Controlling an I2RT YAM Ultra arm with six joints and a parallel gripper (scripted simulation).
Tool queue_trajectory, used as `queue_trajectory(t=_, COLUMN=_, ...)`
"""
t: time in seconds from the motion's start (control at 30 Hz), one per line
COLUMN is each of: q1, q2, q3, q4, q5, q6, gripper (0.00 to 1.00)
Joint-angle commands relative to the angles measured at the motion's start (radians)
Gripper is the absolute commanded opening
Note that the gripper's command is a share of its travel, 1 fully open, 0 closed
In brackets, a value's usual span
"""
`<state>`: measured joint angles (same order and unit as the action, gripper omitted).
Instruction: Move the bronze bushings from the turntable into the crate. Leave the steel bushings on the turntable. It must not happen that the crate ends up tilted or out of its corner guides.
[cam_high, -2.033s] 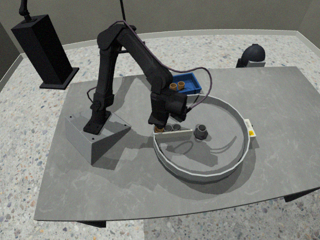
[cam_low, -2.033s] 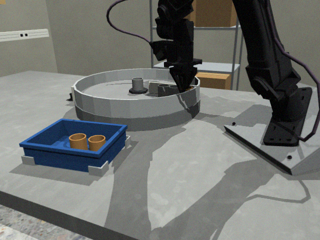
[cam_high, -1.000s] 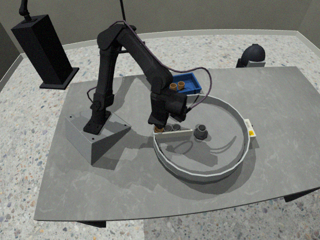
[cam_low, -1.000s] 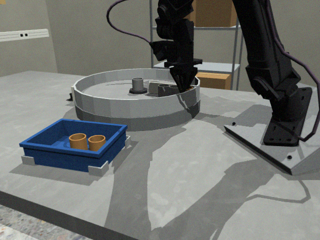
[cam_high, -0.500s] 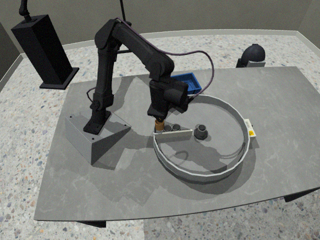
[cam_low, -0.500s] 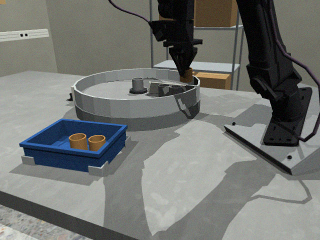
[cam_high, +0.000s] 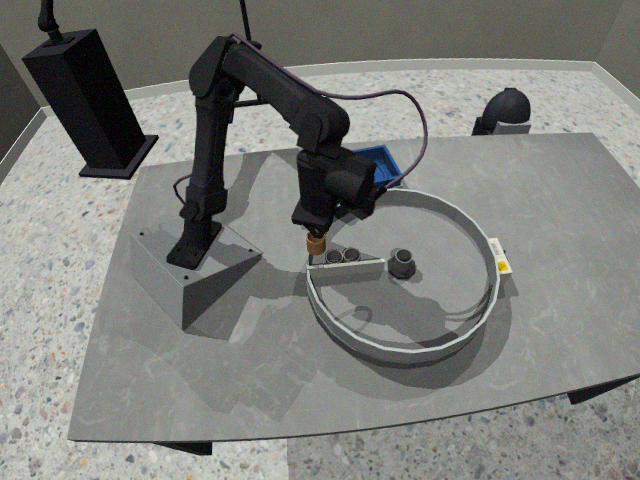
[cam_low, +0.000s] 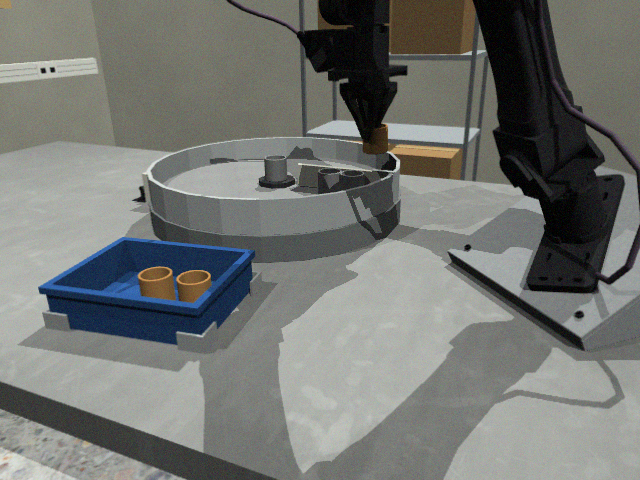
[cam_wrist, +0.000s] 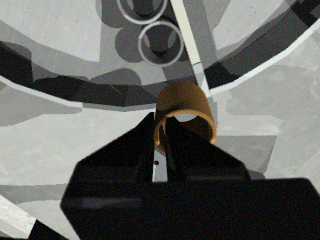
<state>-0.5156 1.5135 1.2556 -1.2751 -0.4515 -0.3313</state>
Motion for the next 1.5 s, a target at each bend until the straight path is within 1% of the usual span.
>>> queue_trajectory(t=0.0, q1=-0.021, q2=0.004, q3=0.036, q4=-0.010, q5=-0.002, q6=-0.006, gripper=0.00)
queue_trajectory(t=1.1, q1=-0.018, q2=-0.005, q3=0.037, q4=0.000, q5=-0.002, q6=0.006, gripper=0.00)
queue_trajectory(t=1.2, q1=-0.013, q2=-0.011, q3=0.037, q4=0.000, q5=-0.002, q6=0.011, gripper=0.00)
queue_trajectory(t=1.27, q1=0.010, q2=-0.029, q3=0.037, q4=-0.002, q5=-0.001, q6=0.017, gripper=0.00)
queue_trajectory(t=1.47, q1=0.051, q2=-0.046, q3=0.041, q4=-0.013, q5=0.005, q6=0.062, gripper=0.00)
